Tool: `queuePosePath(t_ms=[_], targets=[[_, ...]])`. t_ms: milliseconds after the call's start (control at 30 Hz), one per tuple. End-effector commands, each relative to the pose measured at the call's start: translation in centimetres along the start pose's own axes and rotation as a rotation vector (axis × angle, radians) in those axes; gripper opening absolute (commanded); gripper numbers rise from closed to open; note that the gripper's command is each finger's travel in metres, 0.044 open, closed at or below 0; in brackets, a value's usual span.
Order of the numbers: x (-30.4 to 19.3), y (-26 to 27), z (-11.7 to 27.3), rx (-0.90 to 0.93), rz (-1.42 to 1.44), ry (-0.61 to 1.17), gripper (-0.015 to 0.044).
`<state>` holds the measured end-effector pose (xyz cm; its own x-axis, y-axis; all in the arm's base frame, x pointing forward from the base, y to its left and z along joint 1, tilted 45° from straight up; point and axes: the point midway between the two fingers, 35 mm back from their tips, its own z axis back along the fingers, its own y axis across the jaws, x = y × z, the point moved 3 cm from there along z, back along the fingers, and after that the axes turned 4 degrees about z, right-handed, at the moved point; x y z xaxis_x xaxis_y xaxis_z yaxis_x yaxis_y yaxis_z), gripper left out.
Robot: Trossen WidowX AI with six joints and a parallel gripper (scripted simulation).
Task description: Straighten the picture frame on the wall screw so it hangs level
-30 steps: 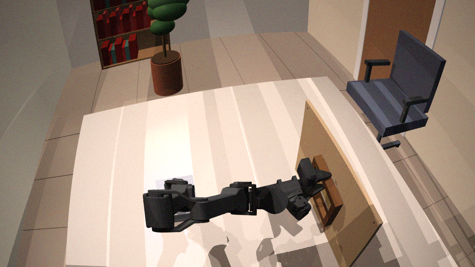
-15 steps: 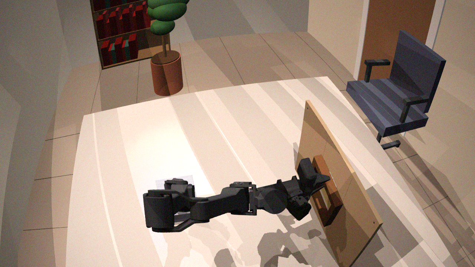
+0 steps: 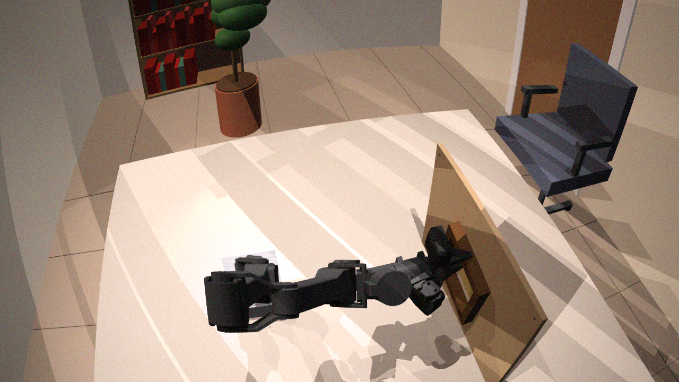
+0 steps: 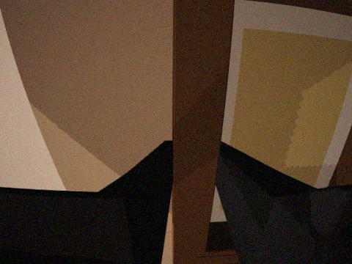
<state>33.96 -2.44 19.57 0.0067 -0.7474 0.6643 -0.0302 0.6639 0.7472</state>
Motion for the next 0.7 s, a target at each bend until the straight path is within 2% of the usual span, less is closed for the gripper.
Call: queuePosePath(t_ms=[0,667], targets=[[0.02,0.08,-0.01,-0.002,0.004,-0.002,0.0],[0.04,0.72,-0.01,-0.002,0.004,-0.002,0.0]])
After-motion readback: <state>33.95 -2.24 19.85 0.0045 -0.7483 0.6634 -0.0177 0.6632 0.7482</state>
